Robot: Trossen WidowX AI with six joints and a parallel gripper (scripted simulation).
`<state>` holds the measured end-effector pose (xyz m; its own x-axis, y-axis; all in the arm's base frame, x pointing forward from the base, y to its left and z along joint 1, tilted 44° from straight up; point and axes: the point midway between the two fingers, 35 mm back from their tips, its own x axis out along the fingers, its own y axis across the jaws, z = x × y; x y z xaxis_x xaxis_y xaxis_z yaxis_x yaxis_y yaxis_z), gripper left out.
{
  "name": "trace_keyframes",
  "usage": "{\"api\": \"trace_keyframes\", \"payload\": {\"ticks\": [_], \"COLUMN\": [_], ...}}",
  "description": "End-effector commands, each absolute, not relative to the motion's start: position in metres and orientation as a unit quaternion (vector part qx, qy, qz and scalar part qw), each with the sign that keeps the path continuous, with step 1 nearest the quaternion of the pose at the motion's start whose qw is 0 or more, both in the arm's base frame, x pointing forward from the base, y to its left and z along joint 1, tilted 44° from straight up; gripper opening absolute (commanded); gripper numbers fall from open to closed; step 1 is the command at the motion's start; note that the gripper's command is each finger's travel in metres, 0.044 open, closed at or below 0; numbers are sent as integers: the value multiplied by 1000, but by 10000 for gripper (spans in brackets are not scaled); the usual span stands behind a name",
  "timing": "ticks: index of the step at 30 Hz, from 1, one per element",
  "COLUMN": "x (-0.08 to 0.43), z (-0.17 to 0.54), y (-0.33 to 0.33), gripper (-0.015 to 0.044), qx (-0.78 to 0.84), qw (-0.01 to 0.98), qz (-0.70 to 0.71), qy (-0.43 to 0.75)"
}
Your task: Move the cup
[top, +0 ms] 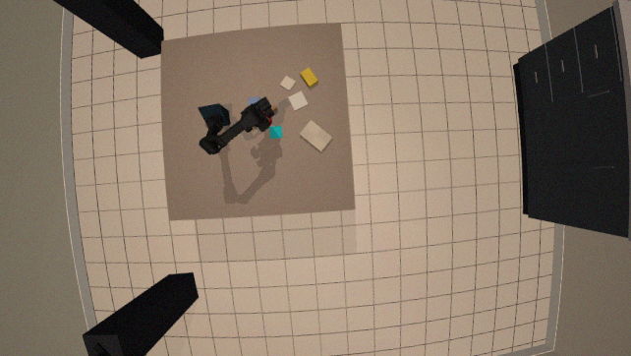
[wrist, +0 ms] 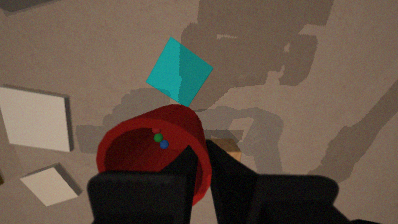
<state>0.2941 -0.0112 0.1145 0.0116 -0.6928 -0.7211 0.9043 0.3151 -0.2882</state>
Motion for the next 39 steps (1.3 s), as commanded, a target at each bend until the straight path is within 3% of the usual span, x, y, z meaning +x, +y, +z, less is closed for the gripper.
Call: {"api": "trace_keyframes", "payload": {"ticks": [1, 22, 39], "x": [300, 321, 322], "z": [124, 158, 146], "y": [-18, -45, -57], "gripper": [0, 0, 0], "qx": [129, 128, 128], "qw": [702, 702, 702], "qz": [-570, -570, -570], "qy": [408, 407, 407]}}
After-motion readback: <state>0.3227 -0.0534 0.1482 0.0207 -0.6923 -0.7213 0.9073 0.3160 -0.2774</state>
